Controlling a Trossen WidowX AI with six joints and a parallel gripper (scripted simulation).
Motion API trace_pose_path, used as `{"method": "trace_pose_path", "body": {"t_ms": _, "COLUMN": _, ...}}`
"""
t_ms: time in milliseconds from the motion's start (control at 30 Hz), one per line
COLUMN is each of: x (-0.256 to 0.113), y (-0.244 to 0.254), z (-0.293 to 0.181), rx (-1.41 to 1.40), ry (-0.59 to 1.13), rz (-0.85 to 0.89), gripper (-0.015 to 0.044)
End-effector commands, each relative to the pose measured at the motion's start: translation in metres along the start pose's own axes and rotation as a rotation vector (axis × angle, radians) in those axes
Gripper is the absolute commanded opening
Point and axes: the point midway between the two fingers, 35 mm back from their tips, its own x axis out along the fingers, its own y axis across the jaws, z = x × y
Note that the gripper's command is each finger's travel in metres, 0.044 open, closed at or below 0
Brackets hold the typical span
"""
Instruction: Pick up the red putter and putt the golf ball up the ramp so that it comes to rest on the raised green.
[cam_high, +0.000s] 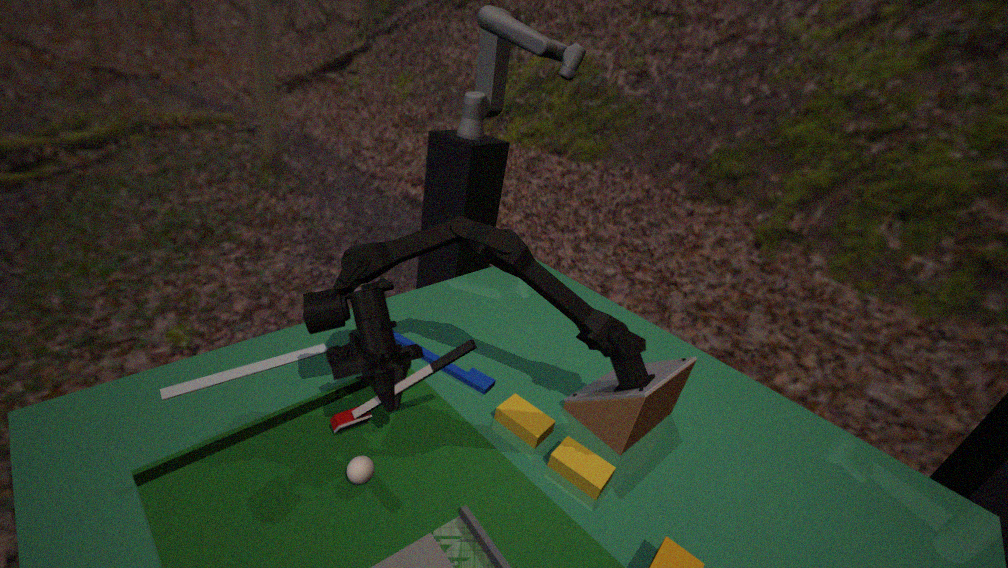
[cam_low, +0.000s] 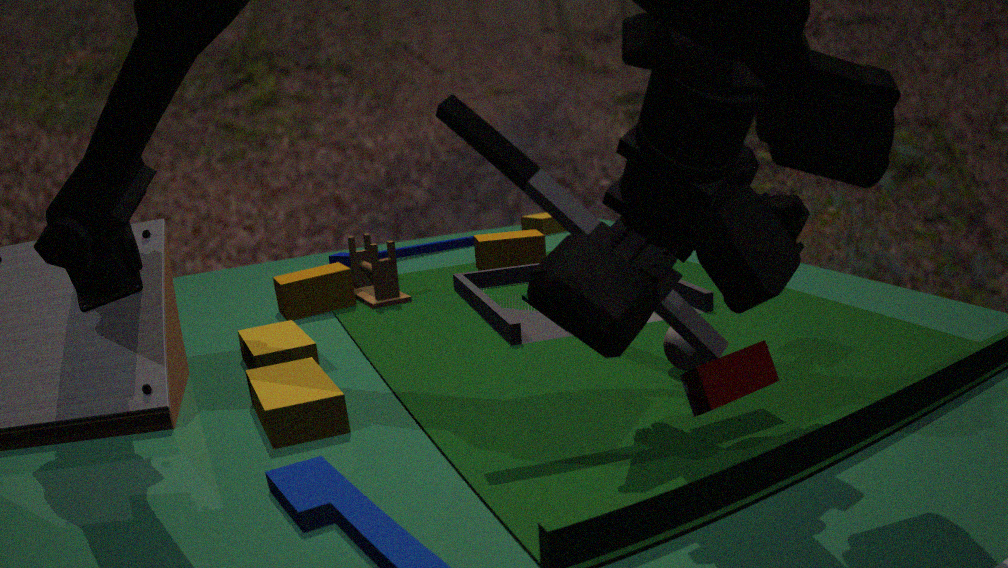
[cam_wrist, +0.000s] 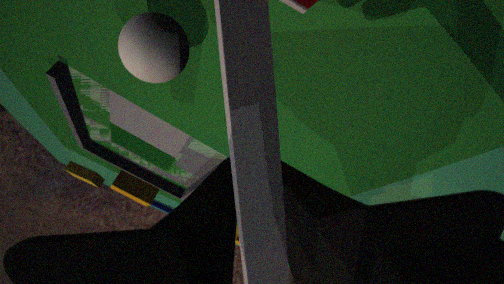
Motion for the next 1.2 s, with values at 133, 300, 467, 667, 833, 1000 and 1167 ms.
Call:
{"method": "trace_pose_path", "body": {"t_ms": 133, "x": -0.003, "y": -0.002, "z": 0.003, "rx": 0.001, "ry": -0.003, "rz": 0.002, "gripper": 0.0000}}
{"method": "trace_pose_path", "body": {"t_ms": 300, "x": 0.028, "y": 0.023, "z": -0.018, "rx": -0.002, "ry": 0.001, "rz": 0.005, "gripper": 0.0000}}
{"method": "trace_pose_path", "body": {"t_ms": 467, "x": 0.073, "y": 0.052, "z": -0.058, "rx": -0.007, "ry": 0.007, "rz": 0.010, "gripper": 0.0000}}
{"method": "trace_pose_path", "body": {"t_ms": 667, "x": 0.103, "y": 0.065, "z": -0.092, "rx": -0.010, "ry": 0.012, "rz": 0.014, "gripper": 0.0000}}
{"method": "trace_pose_path", "body": {"t_ms": 833, "x": 0.100, "y": 0.072, "z": -0.100, "rx": -0.010, "ry": 0.012, "rz": 0.014, "gripper": 0.0000}}
{"method": "trace_pose_path", "body": {"t_ms": 1000, "x": 0.091, "y": 0.090, "z": -0.122, "rx": -0.010, "ry": 0.014, "rz": 0.015, "gripper": 0.0000}}
{"method": "trace_pose_path", "body": {"t_ms": 1167, "x": 0.082, "y": 0.105, "z": -0.144, "rx": -0.010, "ry": 0.016, "rz": 0.016, "gripper": 0.0000}}
